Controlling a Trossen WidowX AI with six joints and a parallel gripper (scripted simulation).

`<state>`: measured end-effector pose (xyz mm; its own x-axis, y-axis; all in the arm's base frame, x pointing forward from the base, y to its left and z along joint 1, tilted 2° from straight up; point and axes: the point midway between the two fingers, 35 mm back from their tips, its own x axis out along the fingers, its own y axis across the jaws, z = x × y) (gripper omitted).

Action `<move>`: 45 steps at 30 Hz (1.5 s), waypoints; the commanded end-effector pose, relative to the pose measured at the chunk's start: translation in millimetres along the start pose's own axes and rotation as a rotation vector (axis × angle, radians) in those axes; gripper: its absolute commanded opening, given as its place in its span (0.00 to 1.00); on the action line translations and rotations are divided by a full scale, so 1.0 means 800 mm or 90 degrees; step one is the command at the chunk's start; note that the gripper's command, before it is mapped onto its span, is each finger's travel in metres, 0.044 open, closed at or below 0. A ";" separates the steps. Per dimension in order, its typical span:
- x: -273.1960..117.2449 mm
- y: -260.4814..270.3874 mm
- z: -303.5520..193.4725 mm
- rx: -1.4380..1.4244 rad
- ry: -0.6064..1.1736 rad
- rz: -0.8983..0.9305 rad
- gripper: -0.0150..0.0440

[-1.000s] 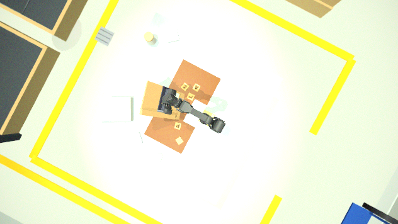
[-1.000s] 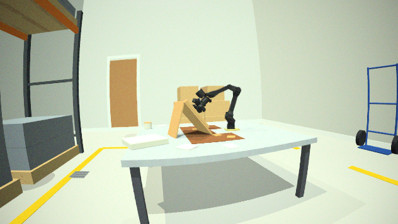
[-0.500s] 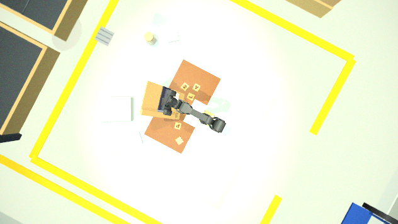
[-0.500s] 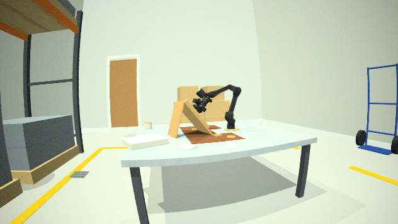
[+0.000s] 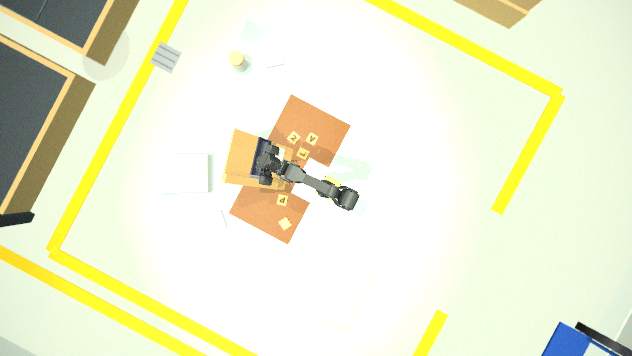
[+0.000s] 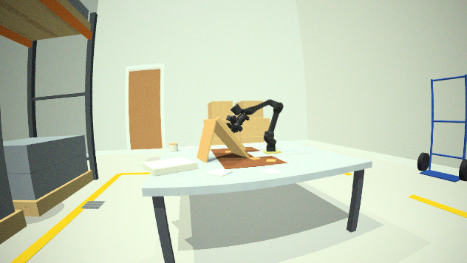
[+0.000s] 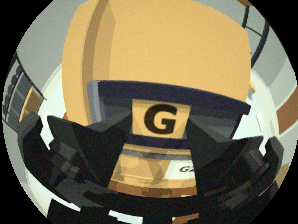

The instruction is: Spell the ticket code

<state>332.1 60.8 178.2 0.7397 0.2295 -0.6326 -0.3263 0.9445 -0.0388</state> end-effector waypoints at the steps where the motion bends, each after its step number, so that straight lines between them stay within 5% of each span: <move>1: 0.000 0.002 0.001 0.002 -0.003 -0.003 0.25; 45: 0.000 0.031 0.001 0.003 -0.003 -0.002 0.25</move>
<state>324.3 83.8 177.2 0.7391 0.2309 -0.6327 -0.3264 0.9445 -0.0366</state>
